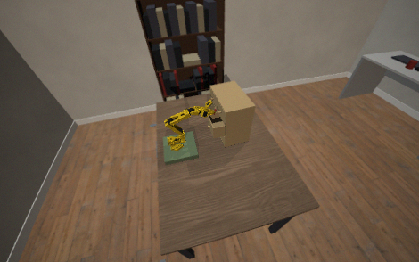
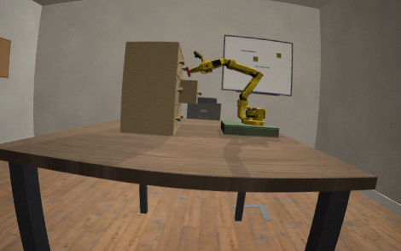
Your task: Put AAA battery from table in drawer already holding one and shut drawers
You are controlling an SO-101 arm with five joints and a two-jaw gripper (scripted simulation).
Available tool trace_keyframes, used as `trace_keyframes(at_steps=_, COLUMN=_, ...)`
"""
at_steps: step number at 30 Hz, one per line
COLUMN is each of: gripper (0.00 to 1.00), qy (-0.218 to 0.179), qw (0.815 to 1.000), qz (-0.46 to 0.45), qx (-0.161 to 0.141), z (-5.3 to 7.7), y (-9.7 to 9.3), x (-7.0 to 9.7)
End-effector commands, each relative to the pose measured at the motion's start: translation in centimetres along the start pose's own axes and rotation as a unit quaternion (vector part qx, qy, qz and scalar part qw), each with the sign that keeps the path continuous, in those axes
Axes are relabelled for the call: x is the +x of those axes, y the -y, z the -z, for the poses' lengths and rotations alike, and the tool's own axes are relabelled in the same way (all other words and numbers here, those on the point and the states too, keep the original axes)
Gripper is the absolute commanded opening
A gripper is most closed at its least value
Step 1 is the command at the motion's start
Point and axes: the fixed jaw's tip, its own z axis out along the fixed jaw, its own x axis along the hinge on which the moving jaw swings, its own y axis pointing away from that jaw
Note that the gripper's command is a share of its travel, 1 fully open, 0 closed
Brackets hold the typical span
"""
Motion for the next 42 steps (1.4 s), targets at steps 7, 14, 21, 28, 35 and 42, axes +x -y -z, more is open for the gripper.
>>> trace_keyframes(at_steps=7, gripper=0.00, qy=0.000, qw=1.000, qz=-0.003, qx=-0.004, z=0.0, y=-0.2, x=0.2)
trace_keyframes(at_steps=14, gripper=0.00, qy=0.000, qw=1.000, qz=-0.003, qx=-0.003, z=-0.6, y=-0.2, x=1.6)
trace_keyframes(at_steps=21, gripper=0.00, qy=0.000, qw=1.000, qz=-0.003, qx=-0.003, z=-0.6, y=-0.2, x=1.6)
trace_keyframes(at_steps=28, gripper=0.00, qy=0.000, qw=1.000, qz=-0.003, qx=-0.002, z=-0.7, y=-0.1, x=2.1)
trace_keyframes(at_steps=35, gripper=0.00, qy=0.000, qw=1.000, qz=-0.004, qx=-0.001, z=-1.1, y=-0.1, x=3.3)
trace_keyframes(at_steps=42, gripper=0.00, qy=0.000, qw=1.000, qz=-0.004, qx=-0.001, z=-1.1, y=-0.1, x=3.3)
